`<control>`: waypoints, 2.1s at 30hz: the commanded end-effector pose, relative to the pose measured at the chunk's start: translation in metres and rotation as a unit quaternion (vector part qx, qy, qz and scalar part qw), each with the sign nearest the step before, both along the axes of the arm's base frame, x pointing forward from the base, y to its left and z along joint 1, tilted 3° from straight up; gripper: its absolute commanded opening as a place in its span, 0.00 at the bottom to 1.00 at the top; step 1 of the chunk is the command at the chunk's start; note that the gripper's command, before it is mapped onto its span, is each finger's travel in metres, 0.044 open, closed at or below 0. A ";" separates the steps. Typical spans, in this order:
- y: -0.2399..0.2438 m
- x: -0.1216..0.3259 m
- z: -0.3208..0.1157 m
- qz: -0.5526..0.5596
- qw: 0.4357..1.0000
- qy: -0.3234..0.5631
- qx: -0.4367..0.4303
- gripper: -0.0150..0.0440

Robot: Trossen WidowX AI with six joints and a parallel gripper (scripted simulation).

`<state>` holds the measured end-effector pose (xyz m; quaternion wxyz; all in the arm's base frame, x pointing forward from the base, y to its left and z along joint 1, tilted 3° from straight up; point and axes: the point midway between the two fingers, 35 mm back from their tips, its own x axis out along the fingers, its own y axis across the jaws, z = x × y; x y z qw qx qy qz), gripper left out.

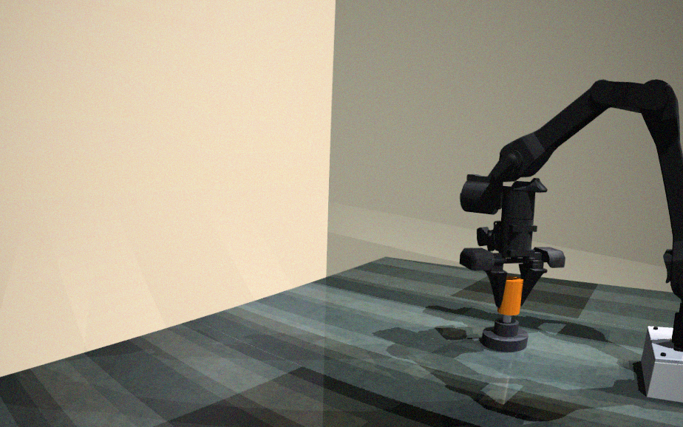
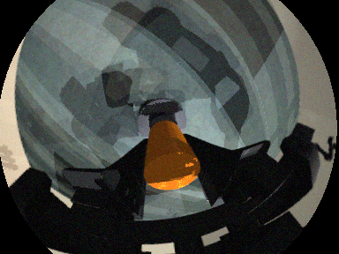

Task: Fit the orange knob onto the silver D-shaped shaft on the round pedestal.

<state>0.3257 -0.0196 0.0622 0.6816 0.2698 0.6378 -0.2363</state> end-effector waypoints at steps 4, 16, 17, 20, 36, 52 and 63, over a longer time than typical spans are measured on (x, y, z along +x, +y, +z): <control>0.000 0.000 -0.001 -0.002 1.000 0.000 0.000 0.25; 0.000 0.000 0.004 -0.064 0.998 0.001 0.004 0.25; 0.000 0.000 0.004 -0.086 0.996 0.002 0.006 0.25; 0.000 0.000 0.002 -0.107 0.994 0.002 0.007 0.25; 0.000 0.000 -0.001 -0.107 0.994 0.002 0.008 0.25; 0.000 0.000 -0.001 -0.107 0.994 0.002 0.008 0.25; 0.000 0.000 0.004 -0.111 0.994 0.002 0.008 0.25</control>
